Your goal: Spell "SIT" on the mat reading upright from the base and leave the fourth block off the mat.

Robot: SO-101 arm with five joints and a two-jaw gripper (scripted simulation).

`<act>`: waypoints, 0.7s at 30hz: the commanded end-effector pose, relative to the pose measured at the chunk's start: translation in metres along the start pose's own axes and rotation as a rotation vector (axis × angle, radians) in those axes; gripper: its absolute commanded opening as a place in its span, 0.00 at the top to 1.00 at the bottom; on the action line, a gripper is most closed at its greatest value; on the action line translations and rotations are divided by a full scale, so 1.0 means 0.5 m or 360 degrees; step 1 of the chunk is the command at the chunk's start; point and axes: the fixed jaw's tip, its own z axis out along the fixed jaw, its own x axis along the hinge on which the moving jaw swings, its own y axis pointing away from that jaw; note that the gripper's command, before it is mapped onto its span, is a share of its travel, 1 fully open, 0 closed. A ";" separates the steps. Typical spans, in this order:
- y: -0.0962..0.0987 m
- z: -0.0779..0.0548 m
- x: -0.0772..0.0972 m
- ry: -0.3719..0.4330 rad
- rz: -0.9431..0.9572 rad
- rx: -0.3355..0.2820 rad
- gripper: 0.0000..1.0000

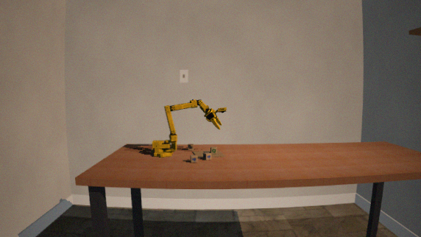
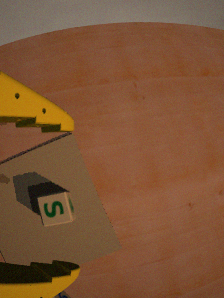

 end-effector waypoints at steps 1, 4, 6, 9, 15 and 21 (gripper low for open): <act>-0.005 -0.092 0.005 0.0249 -0.0354 0.0081 0.65; -0.005 -0.092 0.005 0.0280 -0.0396 0.0091 0.65; -0.005 -0.090 0.006 0.0286 -0.0396 0.0093 0.65; -0.007 -0.081 0.011 0.0324 -0.0395 0.0104 0.65; -0.020 -0.033 0.039 0.0522 -0.0392 0.0164 0.65; -0.034 0.009 0.070 0.0709 -0.0389 0.0220 0.65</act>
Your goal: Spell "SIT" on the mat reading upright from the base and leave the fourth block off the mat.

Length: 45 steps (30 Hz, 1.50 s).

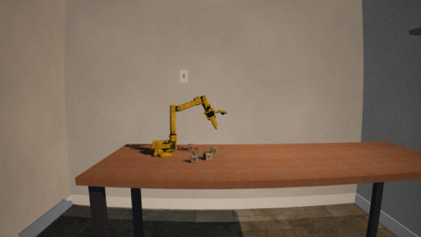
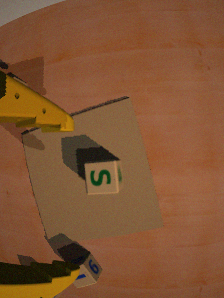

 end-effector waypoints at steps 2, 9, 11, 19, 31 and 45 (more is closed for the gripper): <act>-0.011 0.056 0.034 0.0338 -0.0081 0.0069 0.65; -0.018 0.108 0.067 0.0559 -0.0080 0.0112 0.65; -0.019 0.113 0.071 0.0580 -0.0080 0.0116 0.65; -0.019 0.114 0.072 0.0586 -0.0080 0.0118 0.65; -0.019 0.114 0.072 0.0586 -0.0080 0.0118 0.65; -0.019 0.103 0.071 0.0582 -0.0093 0.0114 0.65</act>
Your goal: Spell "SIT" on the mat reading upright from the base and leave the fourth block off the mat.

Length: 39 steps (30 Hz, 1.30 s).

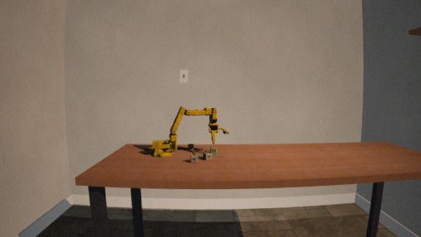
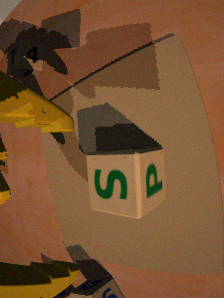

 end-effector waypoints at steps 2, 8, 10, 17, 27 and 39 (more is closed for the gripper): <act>0.000 -0.032 -0.013 -0.0123 -0.0001 -0.0022 0.65; 0.000 -0.032 -0.013 -0.0123 -0.0001 -0.0022 0.65; 0.000 -0.031 -0.013 -0.0123 -0.0001 -0.0022 0.65; 0.001 -0.022 -0.015 -0.0123 -0.0001 -0.0022 0.65; 0.001 0.000 -0.018 -0.0123 -0.0001 -0.0022 0.65; 0.002 0.031 -0.020 -0.0123 -0.0001 -0.0022 0.65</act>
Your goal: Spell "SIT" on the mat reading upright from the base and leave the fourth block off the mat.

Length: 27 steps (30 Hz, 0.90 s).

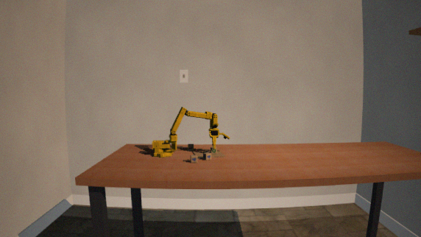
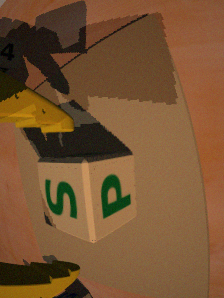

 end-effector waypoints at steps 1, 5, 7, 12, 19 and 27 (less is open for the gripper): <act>0.000 -0.018 -0.012 -0.0120 -0.0001 -0.0021 0.65; 0.000 -0.010 -0.012 -0.0120 -0.0001 -0.0021 0.65; 0.000 -0.007 -0.012 -0.0120 -0.0001 -0.0021 0.65; 0.000 -0.004 -0.012 -0.0120 -0.0001 -0.0021 0.65; 0.000 -0.003 -0.012 -0.0120 -0.0001 -0.0021 0.65; -0.001 -0.003 -0.012 -0.0120 -0.0001 -0.0021 0.66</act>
